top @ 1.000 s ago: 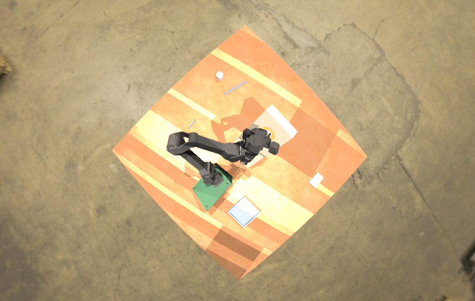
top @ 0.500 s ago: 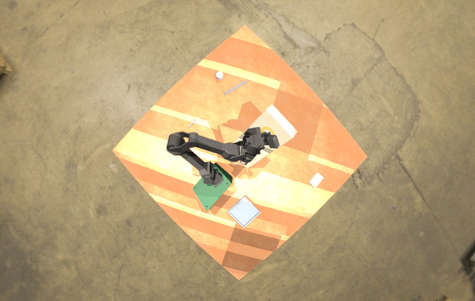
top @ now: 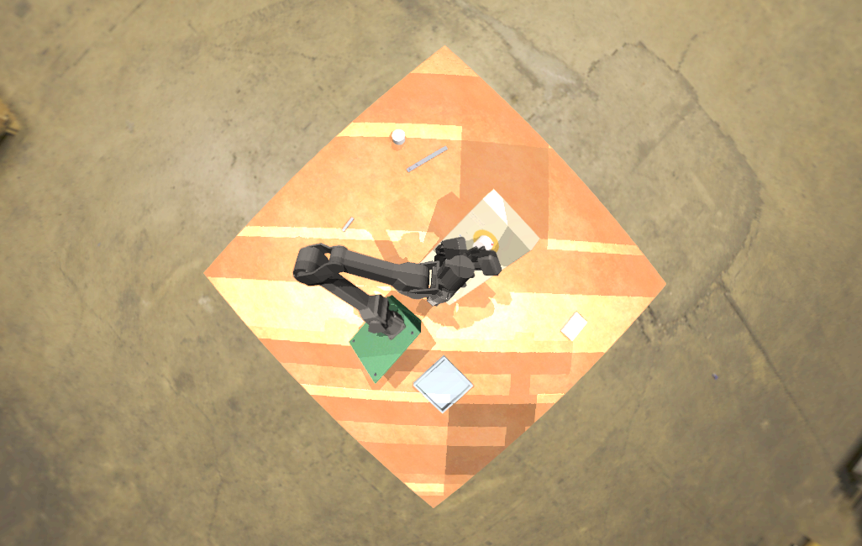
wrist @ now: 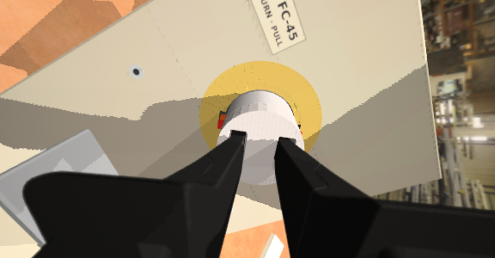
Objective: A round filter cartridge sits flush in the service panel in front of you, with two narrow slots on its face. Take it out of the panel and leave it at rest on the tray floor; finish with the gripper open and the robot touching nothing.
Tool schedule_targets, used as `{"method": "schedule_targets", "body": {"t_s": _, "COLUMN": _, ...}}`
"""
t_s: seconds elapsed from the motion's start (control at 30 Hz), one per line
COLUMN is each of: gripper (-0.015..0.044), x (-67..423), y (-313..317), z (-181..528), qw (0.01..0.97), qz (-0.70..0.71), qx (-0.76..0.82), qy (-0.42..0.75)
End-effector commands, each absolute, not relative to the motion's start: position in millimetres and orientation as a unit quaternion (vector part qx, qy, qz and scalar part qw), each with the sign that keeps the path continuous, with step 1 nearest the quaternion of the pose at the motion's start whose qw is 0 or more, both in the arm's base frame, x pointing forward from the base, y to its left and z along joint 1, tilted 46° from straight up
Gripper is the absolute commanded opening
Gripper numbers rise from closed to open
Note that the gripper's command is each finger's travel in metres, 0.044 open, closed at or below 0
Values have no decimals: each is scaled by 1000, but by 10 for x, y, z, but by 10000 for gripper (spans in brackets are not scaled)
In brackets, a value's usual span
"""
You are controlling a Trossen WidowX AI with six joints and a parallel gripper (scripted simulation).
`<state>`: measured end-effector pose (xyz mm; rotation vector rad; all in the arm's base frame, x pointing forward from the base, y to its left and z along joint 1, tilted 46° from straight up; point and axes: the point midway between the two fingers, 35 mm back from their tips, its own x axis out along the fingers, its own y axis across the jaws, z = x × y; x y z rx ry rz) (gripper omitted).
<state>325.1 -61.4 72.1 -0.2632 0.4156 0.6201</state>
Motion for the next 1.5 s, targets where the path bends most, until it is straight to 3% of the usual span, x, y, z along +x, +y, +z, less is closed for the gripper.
{"method": "schedule_targets", "body": {"t_s": 0.0, "gripper": 0, "x": 3097, "y": -739, "z": 794, "qw": 925, "qz": 293, "qx": -120, "qy": 209}}
{"method": "schedule_targets", "body": {"t_s": 1.1, "gripper": 0, "x": 2517, "y": -349, "z": 424, "qw": 928, "qz": 290, "qx": -109, "qy": 208}}
{"method": "schedule_targets", "body": {"t_s": 1.23, "gripper": 90, "x": 2550, "y": -378, "z": 451, "qw": 927, "qz": 293, "qx": -107, "qy": 208}}
{"method": "schedule_targets", "body": {"t_s": 1.47, "gripper": 90, "x": 2550, "y": -378, "z": 451, "qw": 927, "qz": 293, "qx": -107, "qy": 208}}
